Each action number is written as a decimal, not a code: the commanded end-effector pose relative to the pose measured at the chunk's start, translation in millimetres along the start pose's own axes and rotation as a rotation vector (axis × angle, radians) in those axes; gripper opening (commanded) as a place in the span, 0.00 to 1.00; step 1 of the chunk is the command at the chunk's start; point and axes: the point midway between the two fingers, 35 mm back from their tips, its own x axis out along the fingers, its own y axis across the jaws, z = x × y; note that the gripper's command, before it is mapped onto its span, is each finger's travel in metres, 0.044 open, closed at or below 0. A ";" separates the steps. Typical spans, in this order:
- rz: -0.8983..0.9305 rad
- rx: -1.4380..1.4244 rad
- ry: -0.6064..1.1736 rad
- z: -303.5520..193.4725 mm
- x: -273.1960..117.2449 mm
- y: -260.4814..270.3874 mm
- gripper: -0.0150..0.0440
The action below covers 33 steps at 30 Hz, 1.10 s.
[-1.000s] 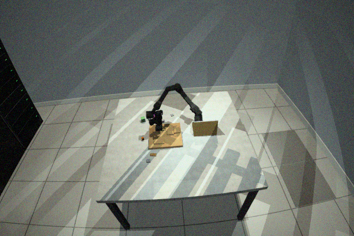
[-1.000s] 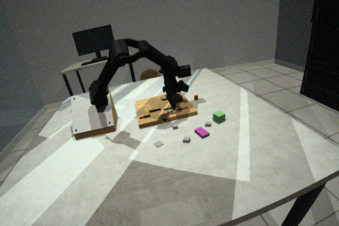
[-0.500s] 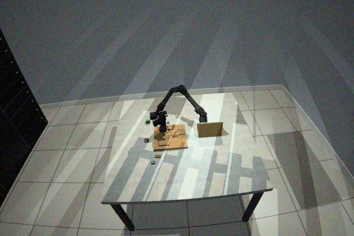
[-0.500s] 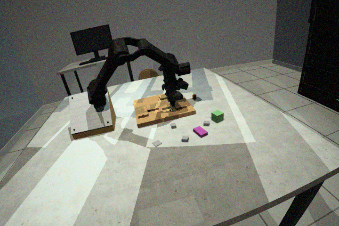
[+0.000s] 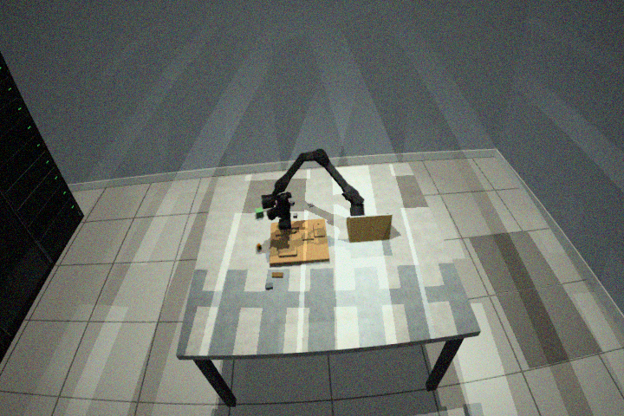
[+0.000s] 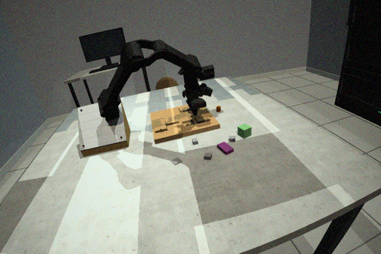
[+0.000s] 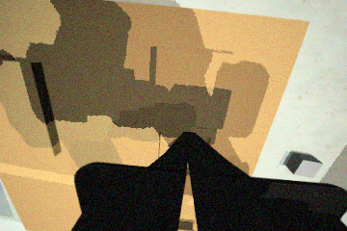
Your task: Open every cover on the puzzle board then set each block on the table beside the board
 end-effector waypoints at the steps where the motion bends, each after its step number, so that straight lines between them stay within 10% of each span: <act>1: 0.003 0.009 0.000 1.3 -4.3 -0.6 0.25; 15: 0.001 -0.052 0.000 -1.4 -17.7 0.4 0.25; 33: 0.006 -1.450 0.001 -100.9 -30.6 3.9 0.25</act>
